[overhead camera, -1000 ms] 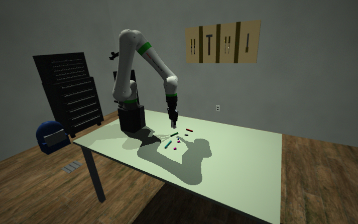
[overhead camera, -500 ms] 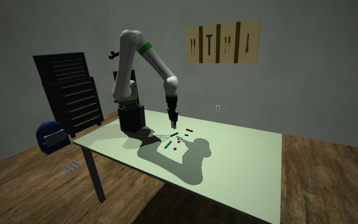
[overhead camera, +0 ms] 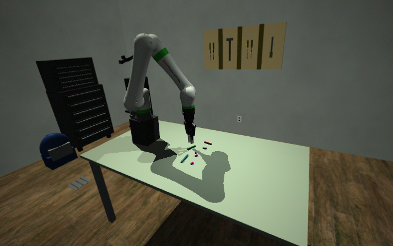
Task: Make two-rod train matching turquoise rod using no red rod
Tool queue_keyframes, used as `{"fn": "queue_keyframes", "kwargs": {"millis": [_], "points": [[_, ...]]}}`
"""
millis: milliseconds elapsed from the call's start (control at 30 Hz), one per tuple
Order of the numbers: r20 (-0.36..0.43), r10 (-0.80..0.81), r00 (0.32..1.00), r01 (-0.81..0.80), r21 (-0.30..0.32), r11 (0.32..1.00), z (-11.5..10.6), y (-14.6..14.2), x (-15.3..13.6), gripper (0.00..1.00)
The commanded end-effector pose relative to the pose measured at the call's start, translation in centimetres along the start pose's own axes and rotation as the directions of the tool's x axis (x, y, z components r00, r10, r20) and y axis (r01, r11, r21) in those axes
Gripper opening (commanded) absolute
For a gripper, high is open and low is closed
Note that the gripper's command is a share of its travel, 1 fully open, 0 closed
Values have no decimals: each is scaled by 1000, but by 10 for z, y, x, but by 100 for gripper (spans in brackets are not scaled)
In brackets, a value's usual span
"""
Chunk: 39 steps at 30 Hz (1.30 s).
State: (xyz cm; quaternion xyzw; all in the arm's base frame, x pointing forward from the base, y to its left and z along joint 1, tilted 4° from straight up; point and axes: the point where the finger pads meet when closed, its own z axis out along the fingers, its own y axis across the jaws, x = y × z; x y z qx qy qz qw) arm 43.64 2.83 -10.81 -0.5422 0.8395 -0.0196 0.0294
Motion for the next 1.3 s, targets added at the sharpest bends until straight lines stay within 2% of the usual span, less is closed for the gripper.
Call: {"fn": "queue_keyframes", "kwargs": {"millis": [0, 667, 1267], "points": [[0, 0, 1000, 0, 0, 1000, 5, 0, 0, 15], [0, 0, 1000, 0, 0, 1000, 27, 0, 0, 15], [0, 0, 1000, 0, 0, 1000, 30, 0, 0, 15]]}}
